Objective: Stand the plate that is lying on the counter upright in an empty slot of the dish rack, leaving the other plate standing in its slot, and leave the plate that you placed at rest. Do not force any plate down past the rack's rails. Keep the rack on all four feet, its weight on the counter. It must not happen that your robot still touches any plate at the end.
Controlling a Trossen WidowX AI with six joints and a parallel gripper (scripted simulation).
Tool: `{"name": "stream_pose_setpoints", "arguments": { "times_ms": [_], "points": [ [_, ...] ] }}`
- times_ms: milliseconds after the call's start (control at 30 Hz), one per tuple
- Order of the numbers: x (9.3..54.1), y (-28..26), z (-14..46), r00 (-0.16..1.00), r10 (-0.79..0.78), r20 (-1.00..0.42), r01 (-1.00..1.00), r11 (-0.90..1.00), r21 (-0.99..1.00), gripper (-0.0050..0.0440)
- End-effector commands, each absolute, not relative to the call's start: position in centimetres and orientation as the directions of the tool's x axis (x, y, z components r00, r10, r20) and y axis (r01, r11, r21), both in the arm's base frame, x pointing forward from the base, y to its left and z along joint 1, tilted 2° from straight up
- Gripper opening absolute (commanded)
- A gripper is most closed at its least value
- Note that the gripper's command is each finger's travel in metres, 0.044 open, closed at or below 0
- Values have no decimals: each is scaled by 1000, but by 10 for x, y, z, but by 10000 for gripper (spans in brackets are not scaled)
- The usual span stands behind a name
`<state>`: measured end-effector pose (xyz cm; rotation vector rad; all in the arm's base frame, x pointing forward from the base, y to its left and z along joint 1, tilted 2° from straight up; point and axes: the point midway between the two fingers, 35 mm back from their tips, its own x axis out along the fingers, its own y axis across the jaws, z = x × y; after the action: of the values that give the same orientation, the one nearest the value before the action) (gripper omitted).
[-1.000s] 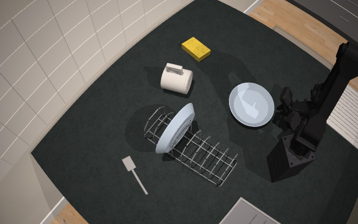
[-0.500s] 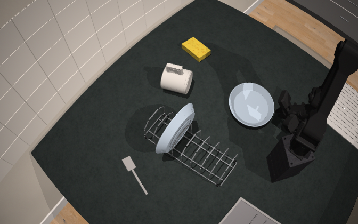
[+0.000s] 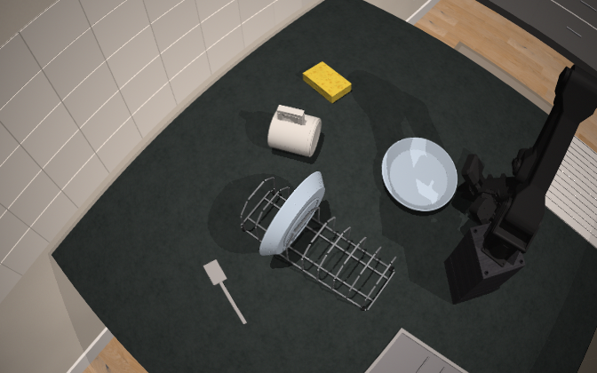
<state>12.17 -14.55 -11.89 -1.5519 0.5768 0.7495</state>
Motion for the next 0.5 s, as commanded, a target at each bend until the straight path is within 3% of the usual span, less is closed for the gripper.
{"name": "stream_pose_setpoints", "arguments": {
  "times_ms": [0, 467],
  "points": [
    [122, -145, -120, 665, 64, -744, -736, -114, -667, 94],
    [124, -145, -122, 665, 64, -744, -736, -114, -667, 94]
  ]
}}
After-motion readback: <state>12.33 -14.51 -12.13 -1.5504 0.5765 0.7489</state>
